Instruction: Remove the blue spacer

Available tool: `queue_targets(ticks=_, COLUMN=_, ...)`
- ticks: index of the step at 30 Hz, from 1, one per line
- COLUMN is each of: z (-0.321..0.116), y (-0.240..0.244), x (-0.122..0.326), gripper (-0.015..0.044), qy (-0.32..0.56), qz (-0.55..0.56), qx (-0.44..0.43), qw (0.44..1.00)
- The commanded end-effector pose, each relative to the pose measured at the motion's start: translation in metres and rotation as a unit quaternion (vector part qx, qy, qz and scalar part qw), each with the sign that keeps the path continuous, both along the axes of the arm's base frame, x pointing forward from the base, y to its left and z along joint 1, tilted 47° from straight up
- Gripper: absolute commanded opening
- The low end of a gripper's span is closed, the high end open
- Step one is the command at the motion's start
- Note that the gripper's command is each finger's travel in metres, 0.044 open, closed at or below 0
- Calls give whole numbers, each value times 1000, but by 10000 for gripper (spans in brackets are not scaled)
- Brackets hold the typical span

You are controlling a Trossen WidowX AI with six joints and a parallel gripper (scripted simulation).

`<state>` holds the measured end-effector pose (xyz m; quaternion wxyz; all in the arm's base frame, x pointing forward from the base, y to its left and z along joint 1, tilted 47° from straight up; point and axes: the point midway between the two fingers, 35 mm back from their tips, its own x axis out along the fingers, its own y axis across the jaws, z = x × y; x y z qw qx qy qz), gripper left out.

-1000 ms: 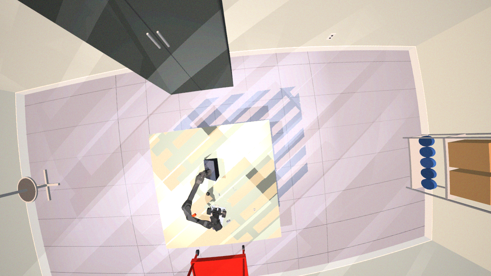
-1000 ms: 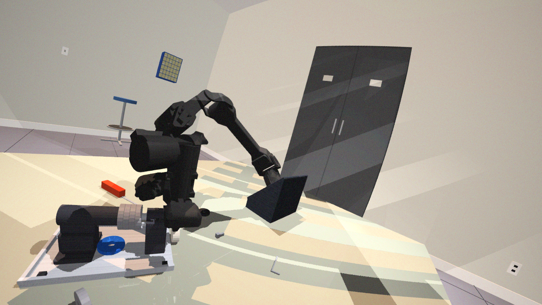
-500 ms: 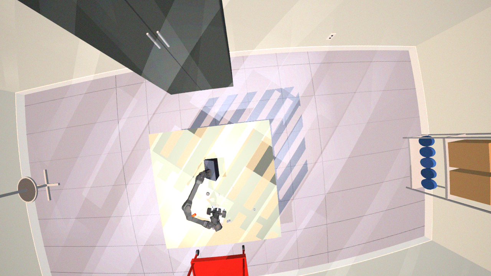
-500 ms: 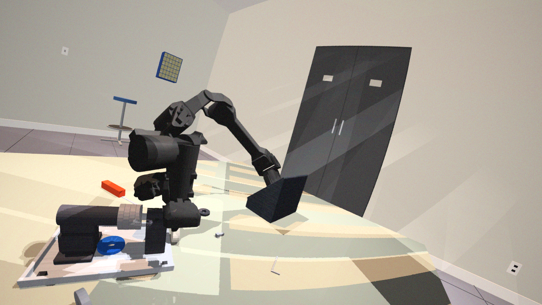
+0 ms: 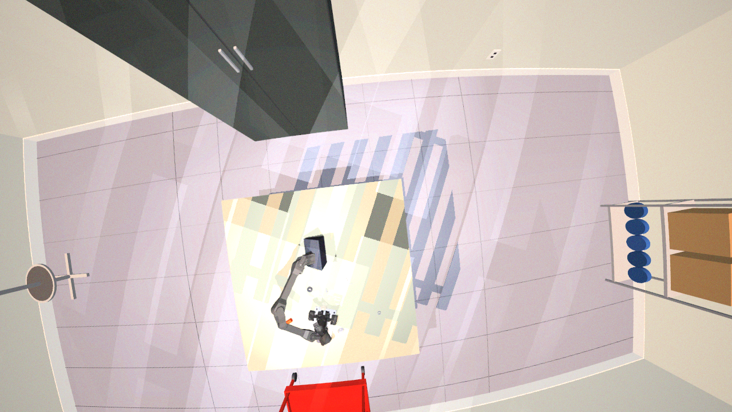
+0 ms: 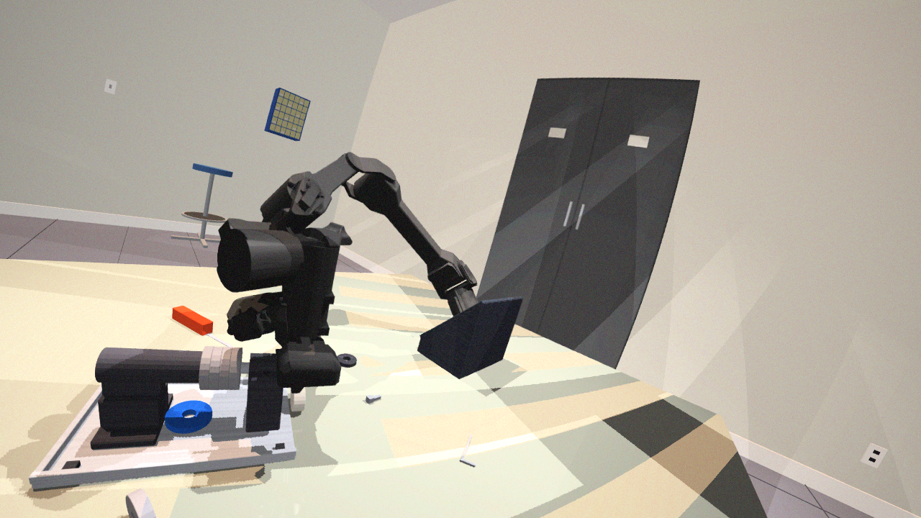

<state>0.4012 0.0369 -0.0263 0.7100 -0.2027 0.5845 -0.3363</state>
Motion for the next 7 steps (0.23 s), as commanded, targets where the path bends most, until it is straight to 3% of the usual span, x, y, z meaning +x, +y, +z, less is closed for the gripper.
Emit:
queue_targets(ticks=1, z=0, y=0, x=0, gripper=105, qy=0, qz=0, qx=0, qw=1000)
queue_targets(ticks=7, z=0, y=0, x=0, gripper=263, qy=0, qz=0, qx=0, qw=1000)
